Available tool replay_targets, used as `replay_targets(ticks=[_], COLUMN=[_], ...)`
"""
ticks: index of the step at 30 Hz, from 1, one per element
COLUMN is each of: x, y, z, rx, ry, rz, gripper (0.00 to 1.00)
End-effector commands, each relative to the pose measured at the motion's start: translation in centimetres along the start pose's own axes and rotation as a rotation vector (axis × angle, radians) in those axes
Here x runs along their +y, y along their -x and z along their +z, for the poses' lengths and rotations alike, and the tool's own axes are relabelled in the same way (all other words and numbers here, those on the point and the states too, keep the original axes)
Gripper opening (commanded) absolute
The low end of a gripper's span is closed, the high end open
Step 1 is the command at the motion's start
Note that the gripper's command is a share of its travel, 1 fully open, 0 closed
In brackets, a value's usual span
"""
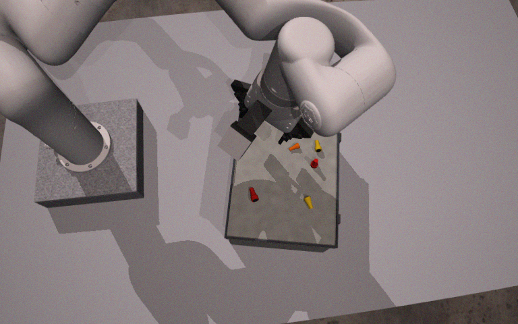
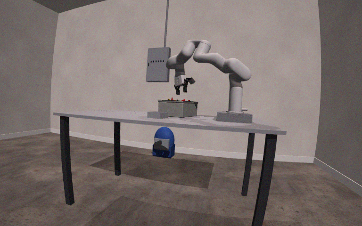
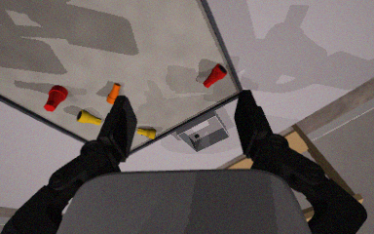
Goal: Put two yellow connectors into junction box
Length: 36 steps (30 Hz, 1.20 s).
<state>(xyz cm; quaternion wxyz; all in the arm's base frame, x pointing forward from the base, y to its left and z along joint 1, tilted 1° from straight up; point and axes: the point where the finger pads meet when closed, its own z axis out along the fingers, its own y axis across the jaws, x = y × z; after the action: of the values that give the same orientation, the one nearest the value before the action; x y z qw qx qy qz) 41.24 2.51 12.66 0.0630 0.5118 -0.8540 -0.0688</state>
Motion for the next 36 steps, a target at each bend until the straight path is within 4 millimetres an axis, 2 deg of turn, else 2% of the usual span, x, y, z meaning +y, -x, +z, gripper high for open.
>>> replay_targets(ticks=[1,20,22,33,35,36], x=[-0.2,-0.5,-1.0,-1.0,-1.5,-1.5], y=[-0.3,-0.7,-1.0,-1.0,-1.3,-1.3], z=[-0.6,-1.2,-2.2,-2.2,-3.5,-3.5], rx=[0.001,0.001,0.0,0.0,-0.003,-0.003], ry=[0.023,0.039,0.044,0.044,0.036,0.036], rz=[-0.048,-0.102,-0.158,-0.158,-0.215,-0.215], gripper=[1.0,1.0,1.0,1.0,1.0,1.0])
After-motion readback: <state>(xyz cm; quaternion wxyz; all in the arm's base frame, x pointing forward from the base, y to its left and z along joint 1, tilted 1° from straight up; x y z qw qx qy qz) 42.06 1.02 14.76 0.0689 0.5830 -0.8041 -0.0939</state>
